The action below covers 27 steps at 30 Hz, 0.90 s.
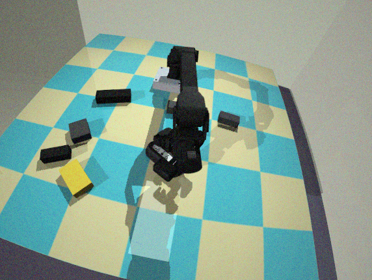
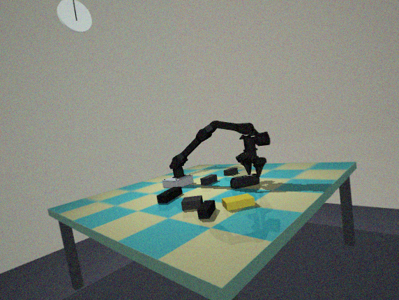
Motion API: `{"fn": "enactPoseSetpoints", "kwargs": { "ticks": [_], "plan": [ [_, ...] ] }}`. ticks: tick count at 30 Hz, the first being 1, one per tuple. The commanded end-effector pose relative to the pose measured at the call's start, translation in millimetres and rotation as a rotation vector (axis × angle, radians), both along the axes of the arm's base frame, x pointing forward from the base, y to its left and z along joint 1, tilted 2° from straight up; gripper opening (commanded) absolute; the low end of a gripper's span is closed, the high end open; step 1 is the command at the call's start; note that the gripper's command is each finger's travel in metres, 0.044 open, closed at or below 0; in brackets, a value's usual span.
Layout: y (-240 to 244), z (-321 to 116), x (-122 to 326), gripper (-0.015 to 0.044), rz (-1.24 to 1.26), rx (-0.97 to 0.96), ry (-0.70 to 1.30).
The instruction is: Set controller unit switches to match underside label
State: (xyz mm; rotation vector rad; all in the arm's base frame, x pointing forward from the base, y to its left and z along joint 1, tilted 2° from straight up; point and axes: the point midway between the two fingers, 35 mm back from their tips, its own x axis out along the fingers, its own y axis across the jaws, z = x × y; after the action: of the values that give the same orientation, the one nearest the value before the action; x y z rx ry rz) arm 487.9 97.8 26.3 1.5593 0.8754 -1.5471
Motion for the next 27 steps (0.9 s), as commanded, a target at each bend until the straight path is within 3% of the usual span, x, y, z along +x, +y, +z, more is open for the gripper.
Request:
{"fn": "enactPoseSetpoints", "kwargs": {
  "ticks": [1, 8, 13, 27],
  "plan": [
    [0.0, -6.9, 0.3, 0.0440, -0.027, 0.010, 0.005],
    [-0.5, -16.0, 0.6, 0.0440, -0.059, 0.019, 0.012],
    [-0.5, -16.0, 0.6, 0.0328, -0.059, 0.019, 0.012],
    [-0.6, -15.8, 0.6, 0.0327, -0.059, 0.019, 0.012]
  ]
}}
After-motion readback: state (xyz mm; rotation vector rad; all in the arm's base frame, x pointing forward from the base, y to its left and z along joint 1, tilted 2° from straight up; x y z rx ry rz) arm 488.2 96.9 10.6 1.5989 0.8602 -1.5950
